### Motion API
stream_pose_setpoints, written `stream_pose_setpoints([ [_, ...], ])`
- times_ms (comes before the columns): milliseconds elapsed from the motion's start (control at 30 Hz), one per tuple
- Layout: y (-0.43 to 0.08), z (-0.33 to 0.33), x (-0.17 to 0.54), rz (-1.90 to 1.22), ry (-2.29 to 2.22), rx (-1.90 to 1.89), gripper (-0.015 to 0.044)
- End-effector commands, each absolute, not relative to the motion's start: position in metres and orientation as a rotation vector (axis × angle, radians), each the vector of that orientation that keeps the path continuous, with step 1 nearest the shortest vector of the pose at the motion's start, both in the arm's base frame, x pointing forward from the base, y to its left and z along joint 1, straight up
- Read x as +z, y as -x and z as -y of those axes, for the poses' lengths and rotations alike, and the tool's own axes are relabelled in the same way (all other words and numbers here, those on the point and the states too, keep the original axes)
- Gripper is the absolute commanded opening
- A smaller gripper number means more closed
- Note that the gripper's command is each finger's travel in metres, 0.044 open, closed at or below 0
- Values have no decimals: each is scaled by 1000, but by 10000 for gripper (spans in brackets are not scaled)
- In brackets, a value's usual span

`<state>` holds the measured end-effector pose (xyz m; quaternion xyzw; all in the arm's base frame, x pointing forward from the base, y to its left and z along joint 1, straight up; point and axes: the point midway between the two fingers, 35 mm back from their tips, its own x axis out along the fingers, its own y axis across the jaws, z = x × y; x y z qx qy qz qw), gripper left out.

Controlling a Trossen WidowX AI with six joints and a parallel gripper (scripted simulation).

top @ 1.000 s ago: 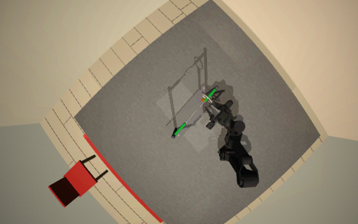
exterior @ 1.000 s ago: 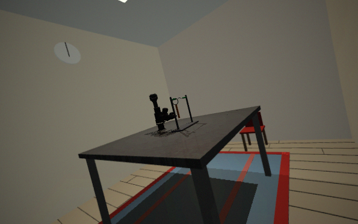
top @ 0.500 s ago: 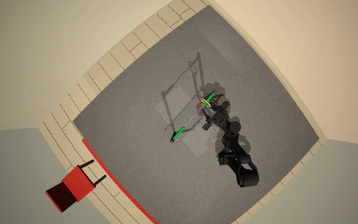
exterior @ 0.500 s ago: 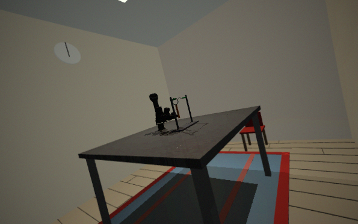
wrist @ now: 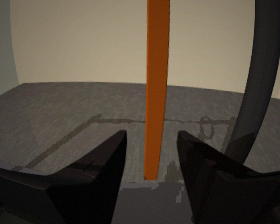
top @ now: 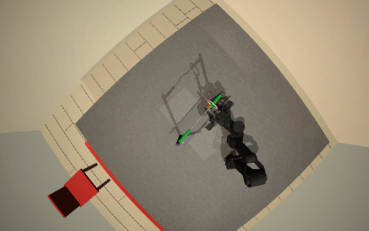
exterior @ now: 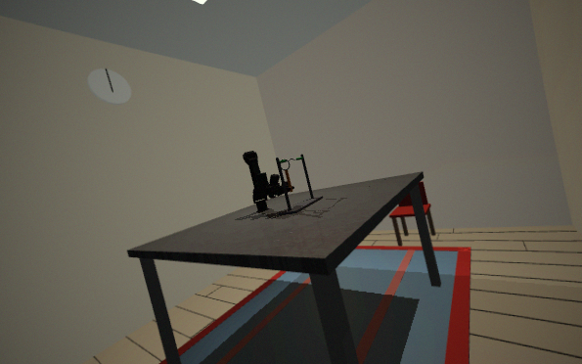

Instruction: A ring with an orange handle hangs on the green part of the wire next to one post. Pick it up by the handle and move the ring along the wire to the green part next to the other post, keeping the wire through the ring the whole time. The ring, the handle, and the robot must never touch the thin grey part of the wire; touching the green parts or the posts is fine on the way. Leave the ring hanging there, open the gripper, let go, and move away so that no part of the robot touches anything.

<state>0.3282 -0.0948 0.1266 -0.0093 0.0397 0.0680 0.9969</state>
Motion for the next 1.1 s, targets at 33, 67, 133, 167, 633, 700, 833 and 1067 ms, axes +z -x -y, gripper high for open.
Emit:
stream_pose_setpoints([
  [33,-338,94,127,-73,17,134,160],
  [67,-340,93,127,-73,17,134,160],
  [133,-343,92,127,-73,16,134,160],
  [167,-345,92,127,-72,16,134,160],
  [633,-352,90,125,-71,16,134,160],
  [700,-352,90,125,-71,16,134,160],
  [833,-352,90,125,-71,16,134,160],
  [1067,-352,90,125,-71,16,134,160],
])
